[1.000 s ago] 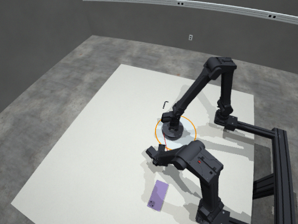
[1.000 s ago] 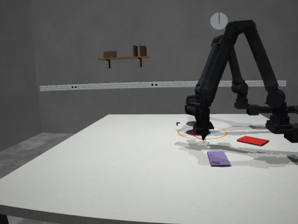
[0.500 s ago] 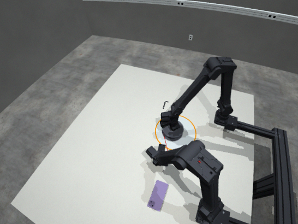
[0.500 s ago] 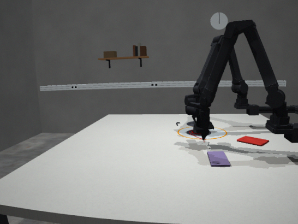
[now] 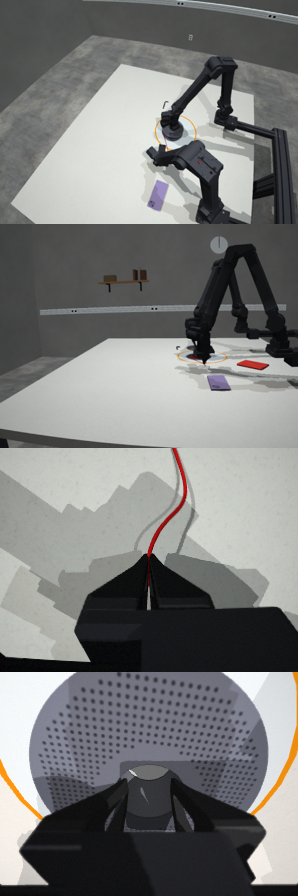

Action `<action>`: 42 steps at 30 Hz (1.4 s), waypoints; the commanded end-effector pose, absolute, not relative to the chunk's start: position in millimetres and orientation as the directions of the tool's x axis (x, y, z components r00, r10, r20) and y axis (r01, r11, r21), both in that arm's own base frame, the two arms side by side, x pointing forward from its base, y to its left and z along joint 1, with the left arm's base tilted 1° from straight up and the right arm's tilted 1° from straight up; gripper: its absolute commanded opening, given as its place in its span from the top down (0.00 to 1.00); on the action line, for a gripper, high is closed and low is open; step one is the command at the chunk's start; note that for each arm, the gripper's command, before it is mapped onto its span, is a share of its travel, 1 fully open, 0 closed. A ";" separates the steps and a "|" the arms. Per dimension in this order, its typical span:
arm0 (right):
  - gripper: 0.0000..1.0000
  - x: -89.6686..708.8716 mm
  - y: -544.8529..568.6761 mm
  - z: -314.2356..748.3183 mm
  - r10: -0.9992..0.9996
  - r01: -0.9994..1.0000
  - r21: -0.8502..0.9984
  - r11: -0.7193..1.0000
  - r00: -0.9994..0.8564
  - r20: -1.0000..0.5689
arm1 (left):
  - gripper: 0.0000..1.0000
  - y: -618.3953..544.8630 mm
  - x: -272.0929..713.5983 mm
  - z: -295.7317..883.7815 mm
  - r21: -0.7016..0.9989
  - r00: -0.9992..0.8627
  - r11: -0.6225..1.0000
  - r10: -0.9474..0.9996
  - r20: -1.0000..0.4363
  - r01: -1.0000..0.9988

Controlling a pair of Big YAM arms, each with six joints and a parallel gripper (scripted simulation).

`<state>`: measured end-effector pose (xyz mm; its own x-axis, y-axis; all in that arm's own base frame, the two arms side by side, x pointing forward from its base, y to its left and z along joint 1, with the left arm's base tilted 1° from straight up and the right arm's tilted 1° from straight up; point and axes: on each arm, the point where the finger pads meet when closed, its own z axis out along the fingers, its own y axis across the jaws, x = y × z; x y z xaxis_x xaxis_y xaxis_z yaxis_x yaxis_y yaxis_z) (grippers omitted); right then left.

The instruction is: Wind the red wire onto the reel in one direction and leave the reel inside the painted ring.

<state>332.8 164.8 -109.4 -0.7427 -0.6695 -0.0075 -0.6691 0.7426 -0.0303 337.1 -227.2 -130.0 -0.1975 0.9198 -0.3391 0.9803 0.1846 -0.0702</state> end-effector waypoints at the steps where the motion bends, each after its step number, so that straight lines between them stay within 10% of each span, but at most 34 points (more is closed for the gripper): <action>1: 0.48 313.0 149.2 -117.6 -0.685 -0.685 -0.024 0.729 -0.729 0.006 | 1.00 -231.0 344.2 -123.1 -0.046 -0.190 0.186 0.913 -0.362 0.981; 21: 0.48 291.8 135.5 -126.7 -0.534 -0.534 -0.025 0.845 -0.846 0.001 | 1.00 -231.3 346.9 -122.5 -0.033 -0.114 0.109 0.938 -0.328 0.993; 42: 0.48 291.8 135.5 -126.7 0.514 0.509 0.070 0.858 -0.849 -0.125 | 1.00 -264.9 347.6 -133.5 -0.024 -0.051 0.045 0.919 -0.390 0.999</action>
<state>313.5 146.2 -102.8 -0.9550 0.2411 -0.1725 0.2321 0.9701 0.0710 341.7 -254.6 -123.6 -0.0835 0.9235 -0.3743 0.9964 0.0731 -0.0419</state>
